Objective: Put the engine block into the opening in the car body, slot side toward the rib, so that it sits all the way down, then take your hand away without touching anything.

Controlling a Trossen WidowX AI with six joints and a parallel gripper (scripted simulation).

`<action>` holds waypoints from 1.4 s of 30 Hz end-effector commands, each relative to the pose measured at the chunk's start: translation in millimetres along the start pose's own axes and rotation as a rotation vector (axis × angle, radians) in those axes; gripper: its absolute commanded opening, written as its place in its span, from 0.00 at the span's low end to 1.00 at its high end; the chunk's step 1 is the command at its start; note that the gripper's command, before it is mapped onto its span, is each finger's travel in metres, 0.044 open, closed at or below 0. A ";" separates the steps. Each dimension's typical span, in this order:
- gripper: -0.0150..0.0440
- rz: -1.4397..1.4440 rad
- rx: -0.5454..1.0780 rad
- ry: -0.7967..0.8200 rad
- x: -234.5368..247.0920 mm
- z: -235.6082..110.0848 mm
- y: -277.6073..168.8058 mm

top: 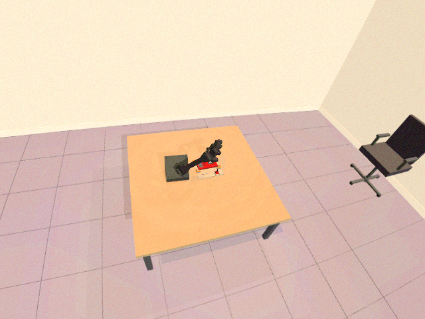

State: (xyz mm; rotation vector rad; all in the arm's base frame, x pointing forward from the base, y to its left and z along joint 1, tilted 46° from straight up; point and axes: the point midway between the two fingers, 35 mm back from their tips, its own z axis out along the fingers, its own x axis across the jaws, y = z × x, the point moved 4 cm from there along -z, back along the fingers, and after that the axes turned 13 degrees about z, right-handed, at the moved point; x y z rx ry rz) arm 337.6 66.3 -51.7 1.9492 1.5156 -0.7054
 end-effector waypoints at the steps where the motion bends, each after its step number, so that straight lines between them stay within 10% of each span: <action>1: 0.52 -0.004 -0.001 -0.001 0.0 0.9 -0.4; 42: 0.52 -0.004 -0.001 -0.001 -0.1 7.1 -0.4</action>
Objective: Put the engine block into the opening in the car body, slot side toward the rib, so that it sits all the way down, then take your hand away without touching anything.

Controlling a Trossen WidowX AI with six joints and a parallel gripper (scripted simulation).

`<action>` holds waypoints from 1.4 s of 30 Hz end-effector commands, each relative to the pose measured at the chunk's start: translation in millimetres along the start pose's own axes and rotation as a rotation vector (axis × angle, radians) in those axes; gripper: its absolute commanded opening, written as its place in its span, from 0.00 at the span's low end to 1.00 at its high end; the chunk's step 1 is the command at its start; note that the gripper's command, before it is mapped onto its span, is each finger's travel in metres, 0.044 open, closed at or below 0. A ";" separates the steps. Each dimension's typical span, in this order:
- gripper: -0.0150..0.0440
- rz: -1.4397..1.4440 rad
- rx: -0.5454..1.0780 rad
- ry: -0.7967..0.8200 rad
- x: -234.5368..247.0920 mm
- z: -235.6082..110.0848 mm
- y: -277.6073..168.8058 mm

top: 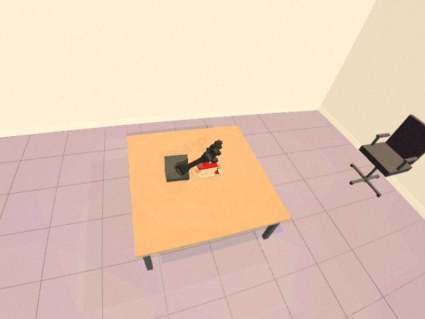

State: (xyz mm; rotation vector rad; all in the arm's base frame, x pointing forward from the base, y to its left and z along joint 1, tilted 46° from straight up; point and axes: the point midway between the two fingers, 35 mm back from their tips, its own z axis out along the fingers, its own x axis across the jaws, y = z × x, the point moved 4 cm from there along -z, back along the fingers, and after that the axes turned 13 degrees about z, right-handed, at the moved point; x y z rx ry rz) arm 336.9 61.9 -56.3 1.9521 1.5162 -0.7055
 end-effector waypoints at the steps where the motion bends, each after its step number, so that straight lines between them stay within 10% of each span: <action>1: 0.52 -0.004 -0.003 -0.003 -0.2 0.9 -0.1; 42: 0.52 -0.004 -0.003 -0.004 -0.3 7.2 -0.1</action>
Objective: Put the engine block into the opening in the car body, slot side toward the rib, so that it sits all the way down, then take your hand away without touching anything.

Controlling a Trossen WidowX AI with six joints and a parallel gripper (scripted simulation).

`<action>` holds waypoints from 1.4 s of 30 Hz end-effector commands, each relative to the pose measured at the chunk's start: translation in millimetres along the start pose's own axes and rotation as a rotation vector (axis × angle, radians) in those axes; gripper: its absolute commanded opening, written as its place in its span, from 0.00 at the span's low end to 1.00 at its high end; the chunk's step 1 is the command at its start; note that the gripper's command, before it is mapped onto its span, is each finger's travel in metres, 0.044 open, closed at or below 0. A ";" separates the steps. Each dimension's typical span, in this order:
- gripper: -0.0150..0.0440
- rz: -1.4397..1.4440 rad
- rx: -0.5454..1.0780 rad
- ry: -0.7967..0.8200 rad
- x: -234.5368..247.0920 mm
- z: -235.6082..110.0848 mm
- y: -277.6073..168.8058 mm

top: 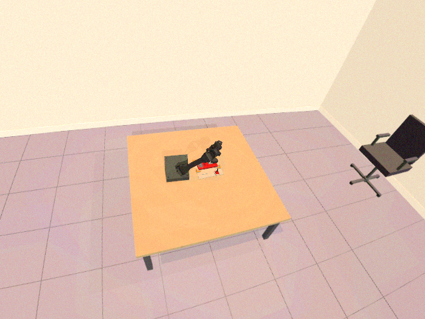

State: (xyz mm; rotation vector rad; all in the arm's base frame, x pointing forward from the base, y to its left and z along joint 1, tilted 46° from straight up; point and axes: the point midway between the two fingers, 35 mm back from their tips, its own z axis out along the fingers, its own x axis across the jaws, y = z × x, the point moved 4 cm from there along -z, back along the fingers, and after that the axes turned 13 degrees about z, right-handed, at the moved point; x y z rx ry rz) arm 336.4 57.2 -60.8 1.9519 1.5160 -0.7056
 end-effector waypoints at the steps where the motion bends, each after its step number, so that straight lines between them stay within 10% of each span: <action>1: 0.52 -0.004 -0.003 -0.003 -0.2 0.9 -0.1; 28: 0.52 -0.004 -0.003 -0.004 -0.2 5.1 -0.2; 38: 0.97 0.000 0.000 0.000 0.0 4.3 -0.1; 42: 1.00 0.000 0.000 0.000 0.0 4.3 -0.1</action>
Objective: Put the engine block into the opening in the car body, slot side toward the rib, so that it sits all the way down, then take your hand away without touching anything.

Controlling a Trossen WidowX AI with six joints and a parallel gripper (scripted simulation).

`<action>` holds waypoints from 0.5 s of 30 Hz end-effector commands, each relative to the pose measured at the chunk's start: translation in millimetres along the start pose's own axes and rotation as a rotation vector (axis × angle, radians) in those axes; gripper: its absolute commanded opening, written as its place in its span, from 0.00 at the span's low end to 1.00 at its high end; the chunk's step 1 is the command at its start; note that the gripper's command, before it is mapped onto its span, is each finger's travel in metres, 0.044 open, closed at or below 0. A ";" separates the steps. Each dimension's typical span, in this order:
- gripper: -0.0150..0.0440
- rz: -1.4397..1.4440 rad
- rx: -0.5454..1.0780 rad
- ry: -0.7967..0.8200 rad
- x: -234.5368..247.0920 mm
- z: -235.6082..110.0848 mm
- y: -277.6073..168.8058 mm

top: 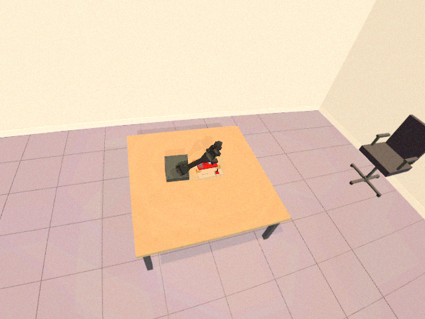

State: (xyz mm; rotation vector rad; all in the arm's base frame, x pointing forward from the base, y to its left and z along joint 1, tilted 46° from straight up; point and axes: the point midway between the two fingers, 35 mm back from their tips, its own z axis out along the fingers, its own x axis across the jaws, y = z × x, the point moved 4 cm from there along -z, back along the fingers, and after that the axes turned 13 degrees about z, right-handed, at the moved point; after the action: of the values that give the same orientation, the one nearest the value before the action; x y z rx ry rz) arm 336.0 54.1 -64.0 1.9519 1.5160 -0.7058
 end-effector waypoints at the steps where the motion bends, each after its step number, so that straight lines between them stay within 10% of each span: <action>1: 1.00 0.000 0.000 0.000 0.0 -0.1 0.0; 15: 0.91 -0.004 -0.003 -0.003 -0.8 -14.5 -0.1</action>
State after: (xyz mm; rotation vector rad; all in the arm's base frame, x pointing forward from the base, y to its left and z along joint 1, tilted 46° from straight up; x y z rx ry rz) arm 335.3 62.4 -54.2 1.9380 1.5218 -0.7149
